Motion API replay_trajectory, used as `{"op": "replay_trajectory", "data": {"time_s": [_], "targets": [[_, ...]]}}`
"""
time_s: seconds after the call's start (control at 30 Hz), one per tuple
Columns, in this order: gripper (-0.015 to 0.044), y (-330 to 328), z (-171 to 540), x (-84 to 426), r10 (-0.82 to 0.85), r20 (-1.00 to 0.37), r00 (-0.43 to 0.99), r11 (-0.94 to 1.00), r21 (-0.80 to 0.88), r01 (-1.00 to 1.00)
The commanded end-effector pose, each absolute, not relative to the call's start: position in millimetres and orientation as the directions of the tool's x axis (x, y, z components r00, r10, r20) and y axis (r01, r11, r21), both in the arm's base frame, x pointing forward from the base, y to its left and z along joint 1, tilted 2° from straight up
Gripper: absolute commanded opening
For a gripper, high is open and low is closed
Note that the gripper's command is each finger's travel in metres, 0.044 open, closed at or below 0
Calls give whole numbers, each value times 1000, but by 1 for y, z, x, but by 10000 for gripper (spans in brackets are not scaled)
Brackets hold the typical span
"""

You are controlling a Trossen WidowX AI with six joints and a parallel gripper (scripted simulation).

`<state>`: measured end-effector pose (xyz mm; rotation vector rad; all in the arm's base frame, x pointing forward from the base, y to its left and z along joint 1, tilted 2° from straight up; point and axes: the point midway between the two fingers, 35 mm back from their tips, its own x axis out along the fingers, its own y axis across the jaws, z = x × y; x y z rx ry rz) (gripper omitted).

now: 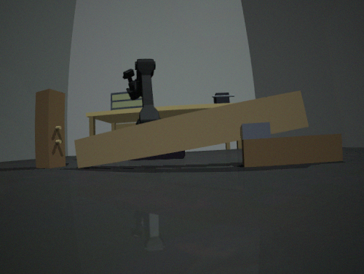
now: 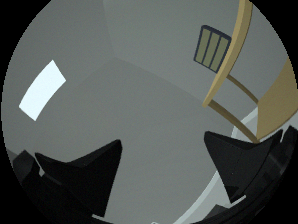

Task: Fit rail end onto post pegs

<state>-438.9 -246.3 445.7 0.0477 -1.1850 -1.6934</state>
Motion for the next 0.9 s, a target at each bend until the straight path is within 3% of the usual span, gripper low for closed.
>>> {"op": "replay_trajectory", "data": {"time_s": [0.0,0.4,0.87], "targets": [[426,-249,445,-438,-742,474,-474,8,713,701],[440,-397,416,-332,-902,319,-290,-8,661,750],[440,-513,358,-117,-997,48,55,71,472,879]]}}
